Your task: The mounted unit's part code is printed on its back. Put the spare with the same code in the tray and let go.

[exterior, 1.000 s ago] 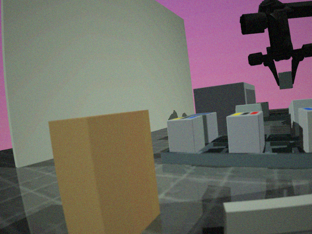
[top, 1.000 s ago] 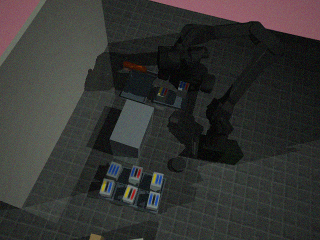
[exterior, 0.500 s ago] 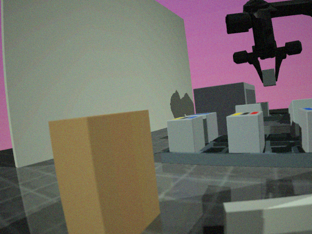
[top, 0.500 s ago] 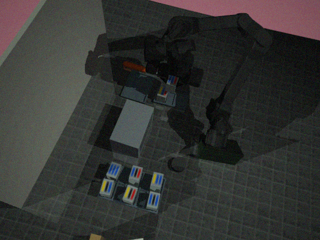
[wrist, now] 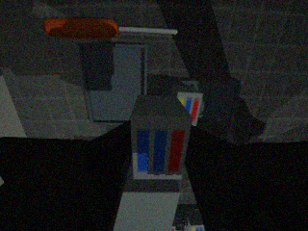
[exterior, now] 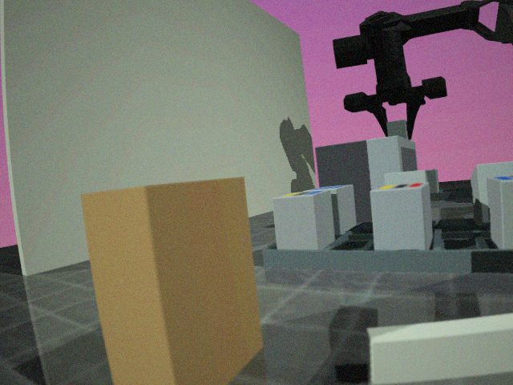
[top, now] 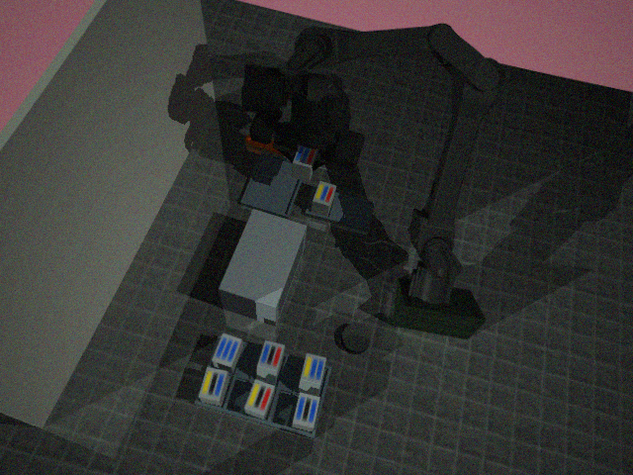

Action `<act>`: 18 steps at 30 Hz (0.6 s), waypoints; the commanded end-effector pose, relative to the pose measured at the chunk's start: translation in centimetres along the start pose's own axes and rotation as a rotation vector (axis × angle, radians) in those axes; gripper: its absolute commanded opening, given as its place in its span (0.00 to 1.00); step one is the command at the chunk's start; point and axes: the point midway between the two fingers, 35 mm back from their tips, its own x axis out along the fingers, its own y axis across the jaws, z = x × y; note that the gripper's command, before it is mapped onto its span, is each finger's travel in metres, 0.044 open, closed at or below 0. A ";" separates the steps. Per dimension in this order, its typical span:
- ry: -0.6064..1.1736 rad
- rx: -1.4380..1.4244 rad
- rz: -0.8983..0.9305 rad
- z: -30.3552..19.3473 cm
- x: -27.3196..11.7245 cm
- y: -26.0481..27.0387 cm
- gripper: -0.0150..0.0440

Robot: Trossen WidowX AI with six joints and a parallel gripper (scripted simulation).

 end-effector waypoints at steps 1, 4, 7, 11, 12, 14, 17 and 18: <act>-0.005 0.003 0.004 0.3 0.3 2.4 0.25; -0.006 0.004 0.004 0.5 0.6 3.8 0.25; -0.008 0.005 0.005 0.6 0.9 5.2 0.25; -0.009 0.006 0.006 0.7 1.1 5.9 0.25; -0.009 0.006 0.006 0.7 1.1 5.9 0.25; -0.009 0.006 0.006 0.8 1.1 5.9 0.25; -0.009 0.006 0.006 0.8 1.2 5.9 0.25; -0.009 0.006 0.006 0.8 1.3 5.9 0.25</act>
